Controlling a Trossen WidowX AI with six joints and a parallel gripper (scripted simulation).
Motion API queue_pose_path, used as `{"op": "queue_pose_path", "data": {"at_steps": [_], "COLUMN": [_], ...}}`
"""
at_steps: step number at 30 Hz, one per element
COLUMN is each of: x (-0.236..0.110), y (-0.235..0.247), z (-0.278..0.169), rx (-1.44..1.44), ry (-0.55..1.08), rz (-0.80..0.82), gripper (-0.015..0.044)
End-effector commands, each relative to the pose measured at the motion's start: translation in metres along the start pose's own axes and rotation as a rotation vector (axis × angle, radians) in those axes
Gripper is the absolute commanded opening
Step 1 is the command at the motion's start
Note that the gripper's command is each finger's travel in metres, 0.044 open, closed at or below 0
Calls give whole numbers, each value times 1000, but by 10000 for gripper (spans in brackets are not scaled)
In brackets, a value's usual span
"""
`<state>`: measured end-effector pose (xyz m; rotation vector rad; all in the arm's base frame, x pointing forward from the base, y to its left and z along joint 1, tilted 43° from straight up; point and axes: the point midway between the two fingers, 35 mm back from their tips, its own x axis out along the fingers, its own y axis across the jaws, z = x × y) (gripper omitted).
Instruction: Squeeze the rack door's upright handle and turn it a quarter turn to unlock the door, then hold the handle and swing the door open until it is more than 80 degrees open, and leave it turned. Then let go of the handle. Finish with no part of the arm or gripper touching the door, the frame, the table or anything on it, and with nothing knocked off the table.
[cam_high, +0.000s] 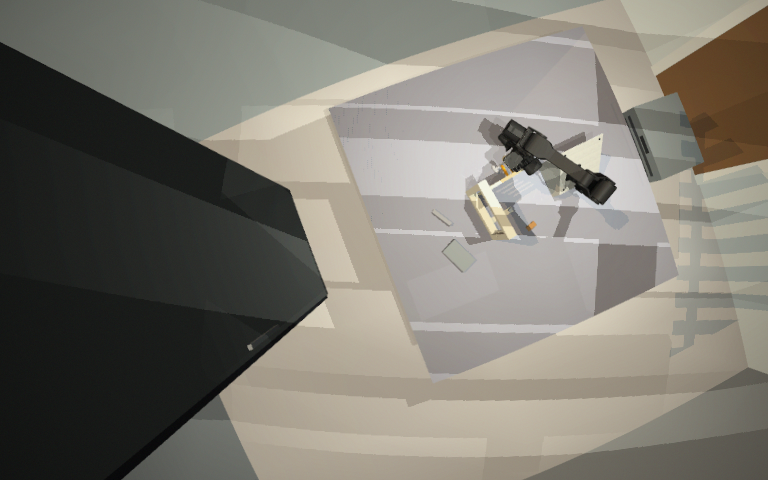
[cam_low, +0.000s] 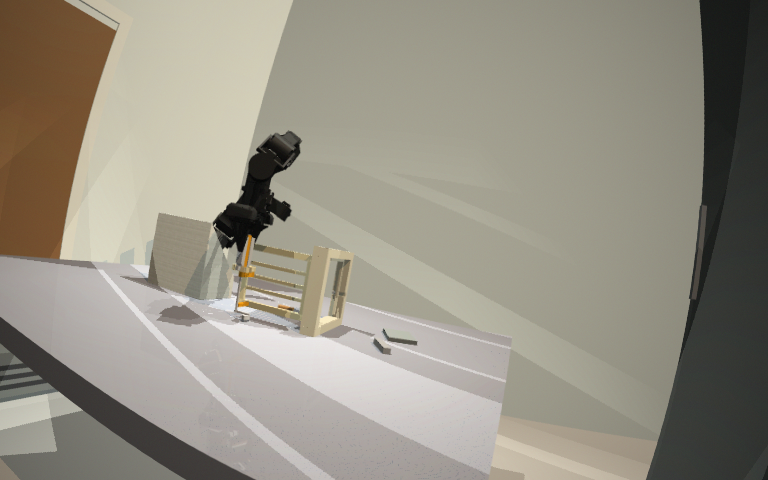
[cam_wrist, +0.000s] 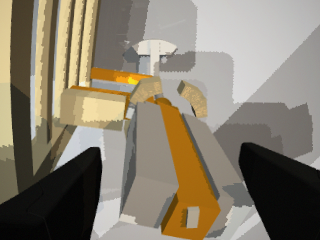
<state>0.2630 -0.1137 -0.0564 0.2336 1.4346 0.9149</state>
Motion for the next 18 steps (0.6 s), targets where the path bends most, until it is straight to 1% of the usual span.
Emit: {"op": "queue_pose_path", "data": {"at_steps": [1, 18], "x": [-7, -31], "y": [-1, -2], "z": [0, 0], "rx": [-6, -5], "ry": [5, 6], "rz": [-2, -4], "gripper": [293, 293]}}
